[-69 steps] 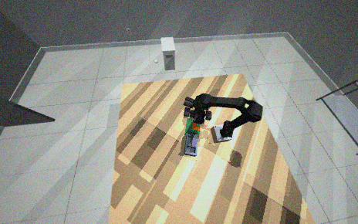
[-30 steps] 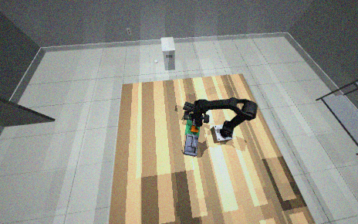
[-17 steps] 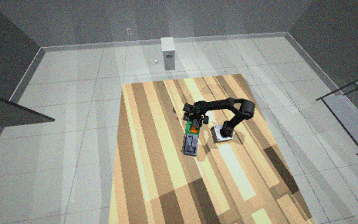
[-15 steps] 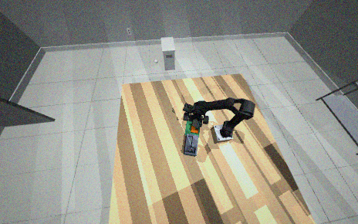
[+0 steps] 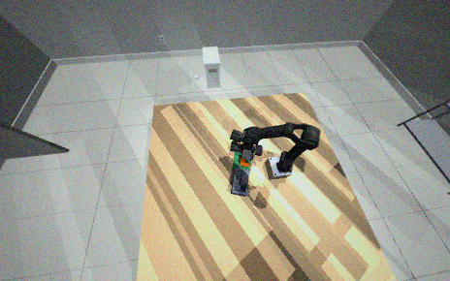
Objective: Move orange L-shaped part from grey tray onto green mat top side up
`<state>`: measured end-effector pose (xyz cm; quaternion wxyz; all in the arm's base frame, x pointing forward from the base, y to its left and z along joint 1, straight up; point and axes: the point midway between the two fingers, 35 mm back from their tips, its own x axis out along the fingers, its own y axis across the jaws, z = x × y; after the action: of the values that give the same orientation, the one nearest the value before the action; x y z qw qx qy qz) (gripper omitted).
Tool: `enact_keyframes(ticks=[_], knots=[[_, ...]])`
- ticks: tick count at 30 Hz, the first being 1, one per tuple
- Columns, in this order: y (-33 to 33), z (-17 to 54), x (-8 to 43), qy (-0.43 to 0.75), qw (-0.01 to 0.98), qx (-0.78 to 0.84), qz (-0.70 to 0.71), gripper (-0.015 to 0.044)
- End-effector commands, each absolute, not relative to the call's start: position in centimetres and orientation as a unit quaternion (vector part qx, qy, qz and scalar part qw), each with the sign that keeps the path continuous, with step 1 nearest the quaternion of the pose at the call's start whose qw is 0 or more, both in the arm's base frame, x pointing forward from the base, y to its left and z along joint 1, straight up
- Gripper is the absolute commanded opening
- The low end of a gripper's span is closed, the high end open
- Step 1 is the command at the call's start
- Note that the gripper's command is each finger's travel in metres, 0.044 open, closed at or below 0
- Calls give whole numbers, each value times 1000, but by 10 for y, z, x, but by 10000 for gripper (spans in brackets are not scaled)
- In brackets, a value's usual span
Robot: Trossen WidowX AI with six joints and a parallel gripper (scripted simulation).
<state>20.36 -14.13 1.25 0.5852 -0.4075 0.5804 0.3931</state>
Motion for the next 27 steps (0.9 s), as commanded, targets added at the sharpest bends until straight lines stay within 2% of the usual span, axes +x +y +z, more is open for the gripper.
enact_keyframes(ticks=[1,6,7,10,27], knots=[[-142,15,204,580,585,-408,393,263],[-143,61,207,580,585,-409,393,394],[-143,77,206,579,585,-409,393,400],[-140,104,203,579,585,-409,393,400],[-142,99,205,579,587,-412,389,400]])
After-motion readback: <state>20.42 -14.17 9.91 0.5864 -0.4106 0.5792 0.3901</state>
